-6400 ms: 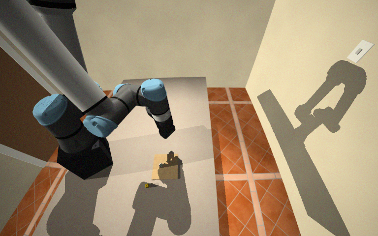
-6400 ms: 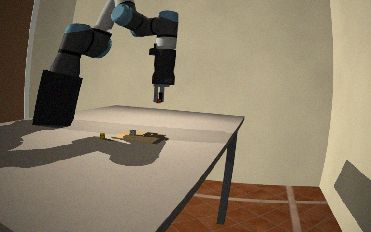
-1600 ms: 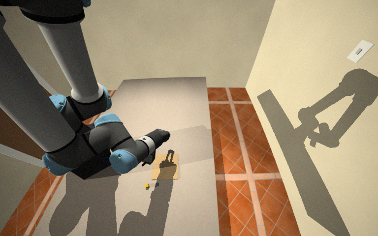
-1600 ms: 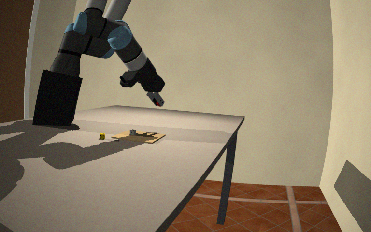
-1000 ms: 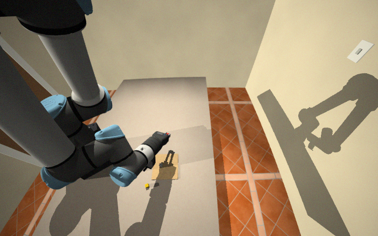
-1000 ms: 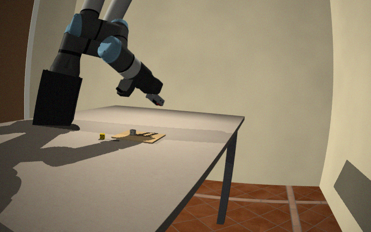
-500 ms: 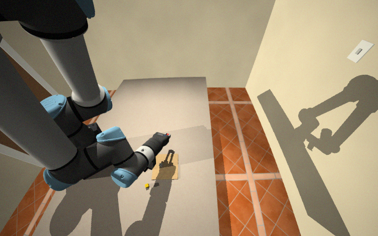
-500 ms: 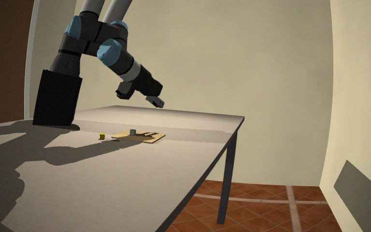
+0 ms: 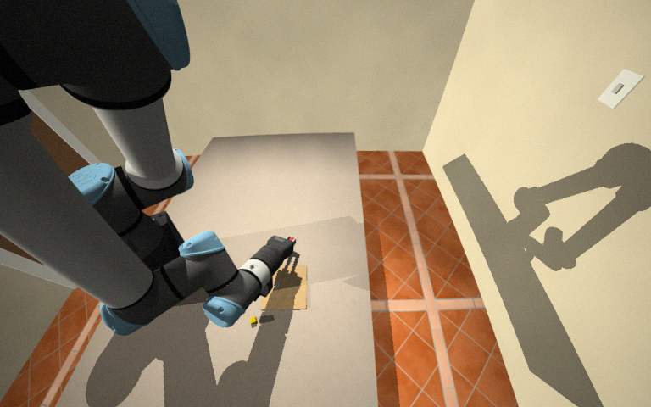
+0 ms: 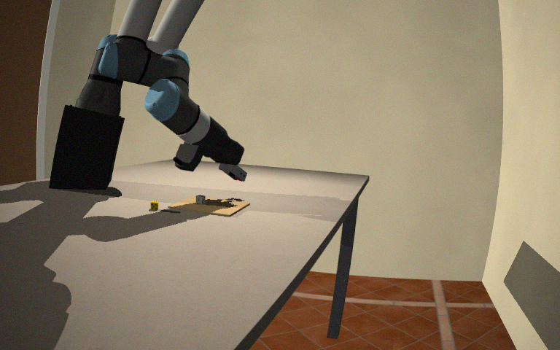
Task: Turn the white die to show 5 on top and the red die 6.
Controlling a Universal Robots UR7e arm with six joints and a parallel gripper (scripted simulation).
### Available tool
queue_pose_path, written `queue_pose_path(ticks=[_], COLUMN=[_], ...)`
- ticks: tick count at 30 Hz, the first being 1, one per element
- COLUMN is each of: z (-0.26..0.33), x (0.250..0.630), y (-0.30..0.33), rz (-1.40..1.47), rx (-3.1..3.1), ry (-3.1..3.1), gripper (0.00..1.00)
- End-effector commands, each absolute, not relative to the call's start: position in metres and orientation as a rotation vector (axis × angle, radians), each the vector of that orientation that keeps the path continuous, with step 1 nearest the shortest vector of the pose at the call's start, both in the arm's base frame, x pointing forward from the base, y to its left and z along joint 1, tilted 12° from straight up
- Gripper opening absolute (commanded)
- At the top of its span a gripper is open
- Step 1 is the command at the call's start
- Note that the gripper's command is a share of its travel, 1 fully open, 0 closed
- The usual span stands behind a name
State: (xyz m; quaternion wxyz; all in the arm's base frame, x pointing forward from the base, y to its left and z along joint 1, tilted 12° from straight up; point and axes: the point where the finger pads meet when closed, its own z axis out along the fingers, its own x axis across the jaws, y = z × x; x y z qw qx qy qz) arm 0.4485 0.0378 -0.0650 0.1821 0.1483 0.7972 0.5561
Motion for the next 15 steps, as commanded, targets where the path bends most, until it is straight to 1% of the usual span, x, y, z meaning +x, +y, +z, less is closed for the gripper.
queue_pose_path(ticks=[1,15], z=[-0.0825,-0.0905], x=[0.4517,0.4531], y=[0.0392,0.0398], rz=[1.569,1.569], rx=[0.418,0.418], ry=[2.25,2.25], gripper=[0.34,0.34])
